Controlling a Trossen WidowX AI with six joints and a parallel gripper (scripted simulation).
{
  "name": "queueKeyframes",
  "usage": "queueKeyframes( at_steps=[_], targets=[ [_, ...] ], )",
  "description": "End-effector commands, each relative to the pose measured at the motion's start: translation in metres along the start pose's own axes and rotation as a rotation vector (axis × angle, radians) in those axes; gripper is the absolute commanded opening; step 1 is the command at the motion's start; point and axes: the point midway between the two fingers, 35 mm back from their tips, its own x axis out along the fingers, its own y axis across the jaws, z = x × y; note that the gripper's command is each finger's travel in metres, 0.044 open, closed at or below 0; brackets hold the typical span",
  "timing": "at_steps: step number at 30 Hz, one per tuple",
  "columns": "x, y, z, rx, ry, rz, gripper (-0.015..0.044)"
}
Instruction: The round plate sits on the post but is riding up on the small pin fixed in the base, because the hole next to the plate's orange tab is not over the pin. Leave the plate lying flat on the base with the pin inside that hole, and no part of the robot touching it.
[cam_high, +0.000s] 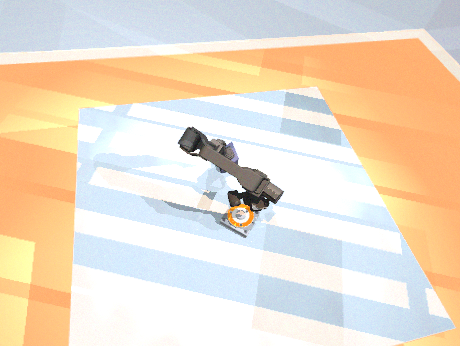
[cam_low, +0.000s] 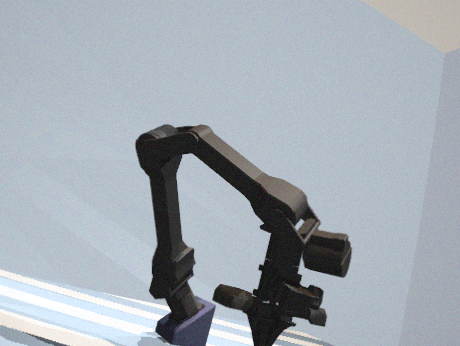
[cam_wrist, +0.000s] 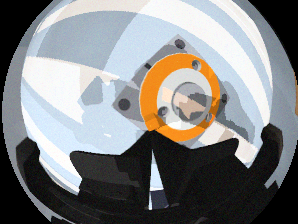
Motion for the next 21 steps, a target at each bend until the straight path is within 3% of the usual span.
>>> queueKeyframes(
  at_steps=[1, 21],
  targets=[
    [-0.001, 0.002, 0.006, 0.001, -0.008, -0.001, 0.0000],
    [-0.003, 0.009, 0.028, 0.002, -0.009, -0.001, 0.0000]
  ],
)
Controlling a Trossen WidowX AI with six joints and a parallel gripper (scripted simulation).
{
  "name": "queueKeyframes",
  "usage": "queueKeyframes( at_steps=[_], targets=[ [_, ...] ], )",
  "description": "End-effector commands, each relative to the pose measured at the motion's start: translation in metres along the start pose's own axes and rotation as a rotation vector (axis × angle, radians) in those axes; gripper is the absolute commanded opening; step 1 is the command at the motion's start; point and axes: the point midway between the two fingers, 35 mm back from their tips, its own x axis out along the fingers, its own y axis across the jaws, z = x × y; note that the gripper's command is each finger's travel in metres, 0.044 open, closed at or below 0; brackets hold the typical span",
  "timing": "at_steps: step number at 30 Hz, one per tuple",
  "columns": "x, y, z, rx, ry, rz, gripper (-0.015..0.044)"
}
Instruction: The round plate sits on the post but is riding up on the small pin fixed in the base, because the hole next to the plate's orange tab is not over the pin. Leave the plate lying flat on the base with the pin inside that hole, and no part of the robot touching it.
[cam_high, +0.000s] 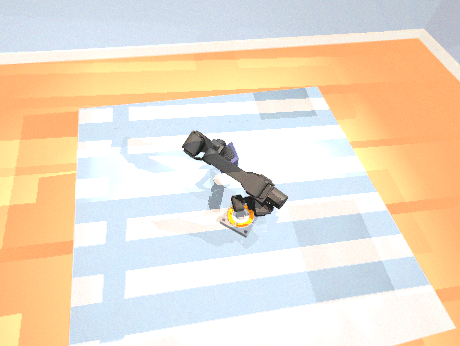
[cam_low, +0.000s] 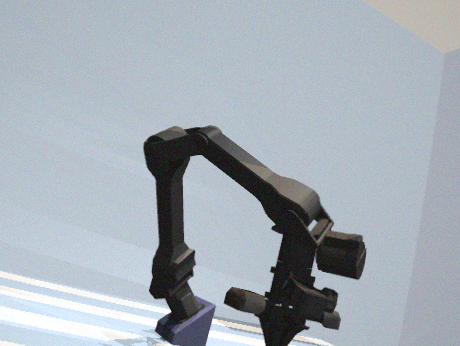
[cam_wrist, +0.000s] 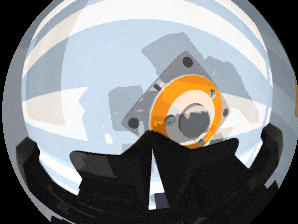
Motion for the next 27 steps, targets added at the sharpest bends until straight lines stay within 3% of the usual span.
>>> queueKeyframes(
  at_steps=[1, 27],
  targets=[
    [-0.001, 0.000, 0.006, -0.001, -0.006, -0.004, 0.0000],
    [-0.007, -0.005, 0.029, -0.001, -0.007, -0.003, 0.0000]
  ],
)
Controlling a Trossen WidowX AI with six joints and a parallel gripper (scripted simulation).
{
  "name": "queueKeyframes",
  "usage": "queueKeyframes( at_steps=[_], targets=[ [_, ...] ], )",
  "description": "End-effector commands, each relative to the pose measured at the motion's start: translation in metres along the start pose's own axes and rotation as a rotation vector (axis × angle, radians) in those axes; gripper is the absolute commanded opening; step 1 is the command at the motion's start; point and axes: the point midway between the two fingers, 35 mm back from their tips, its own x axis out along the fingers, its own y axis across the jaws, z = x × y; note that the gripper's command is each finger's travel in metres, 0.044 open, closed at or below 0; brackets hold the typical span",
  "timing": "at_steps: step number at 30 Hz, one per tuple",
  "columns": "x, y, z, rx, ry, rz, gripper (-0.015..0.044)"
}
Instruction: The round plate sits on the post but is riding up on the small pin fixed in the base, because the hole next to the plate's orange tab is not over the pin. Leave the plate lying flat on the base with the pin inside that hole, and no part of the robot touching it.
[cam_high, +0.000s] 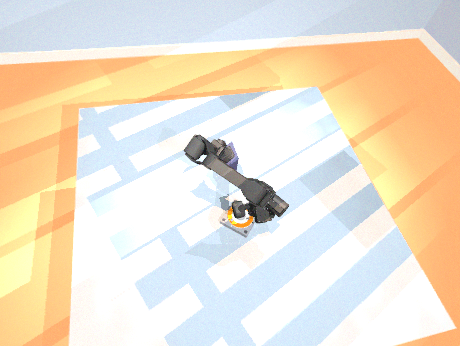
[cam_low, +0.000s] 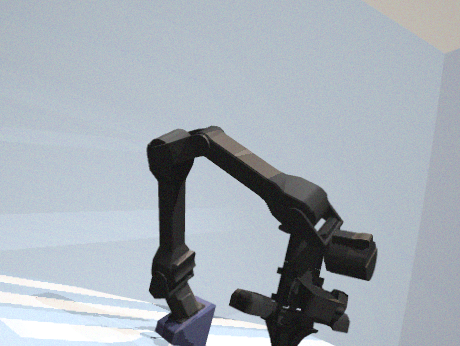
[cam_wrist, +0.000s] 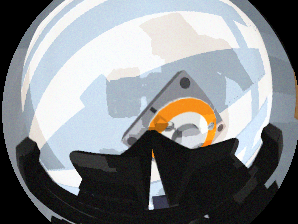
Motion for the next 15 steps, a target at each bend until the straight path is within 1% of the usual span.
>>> queueKeyframes(
  at_steps=[1, 8, 9, 10, 15],
  targets=[
    [-0.011, 0.001, 0.002, 0.001, -0.007, -0.001, 0.0000],
    [-0.045, -0.001, 0.000, 0.000, -0.006, 0.000, 0.0000],
    [-0.046, -0.001, 0.000, 0.000, -0.006, 0.000, 0.0000],
    [-0.038, -0.001, 0.001, -0.005, -0.009, -0.005, 0.0000],
    [-0.038, -0.001, 0.001, -0.005, -0.009, -0.005, 0.0000]
  ],
)
